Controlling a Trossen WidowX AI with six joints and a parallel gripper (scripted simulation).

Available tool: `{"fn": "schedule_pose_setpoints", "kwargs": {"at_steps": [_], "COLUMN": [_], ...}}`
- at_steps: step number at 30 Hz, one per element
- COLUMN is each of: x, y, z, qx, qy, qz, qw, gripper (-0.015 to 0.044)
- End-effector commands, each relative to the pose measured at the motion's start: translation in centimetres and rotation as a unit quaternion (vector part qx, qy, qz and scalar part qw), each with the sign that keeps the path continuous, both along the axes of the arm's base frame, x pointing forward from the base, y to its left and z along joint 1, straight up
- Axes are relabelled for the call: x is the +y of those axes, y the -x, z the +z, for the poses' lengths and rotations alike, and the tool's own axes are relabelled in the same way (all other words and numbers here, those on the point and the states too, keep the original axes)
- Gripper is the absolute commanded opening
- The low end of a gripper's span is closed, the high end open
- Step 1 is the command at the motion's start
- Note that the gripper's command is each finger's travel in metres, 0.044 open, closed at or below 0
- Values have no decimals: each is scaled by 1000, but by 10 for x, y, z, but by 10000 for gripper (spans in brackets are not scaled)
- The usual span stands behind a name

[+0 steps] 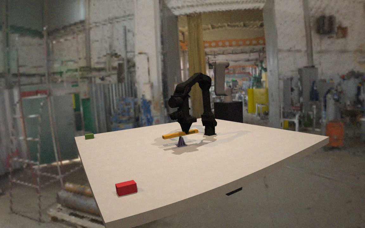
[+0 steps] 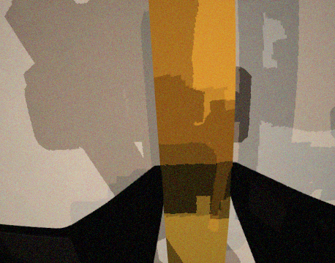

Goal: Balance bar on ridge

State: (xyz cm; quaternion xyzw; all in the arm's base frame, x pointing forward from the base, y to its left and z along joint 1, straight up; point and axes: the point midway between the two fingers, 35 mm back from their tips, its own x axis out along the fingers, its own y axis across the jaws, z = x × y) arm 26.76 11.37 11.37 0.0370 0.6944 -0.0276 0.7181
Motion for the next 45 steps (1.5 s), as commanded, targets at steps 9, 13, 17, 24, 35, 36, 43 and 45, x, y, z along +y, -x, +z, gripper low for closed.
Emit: {"fn": "schedule_pose_setpoints", "kwargs": {"at_steps": [9,13,17,24,35,36,43,45], "x": [0,0,0,0,0,0,0,0], "y": [1,1,1,1,1,1,1,1], "z": [-1,-1,-1,-2,-3,-3,-4,-4], "qx": [3,3,3,3,3,3,3,3], "qy": [0,0,0,0,0,0,0,0], "qz": [-1,-1,-1,-1,-1,-1,-1,-1], "qw": [1000,1000,1000,1000,1000,1000,1000,1000], "gripper": [0,0,0,0,0,0,0,0]}}
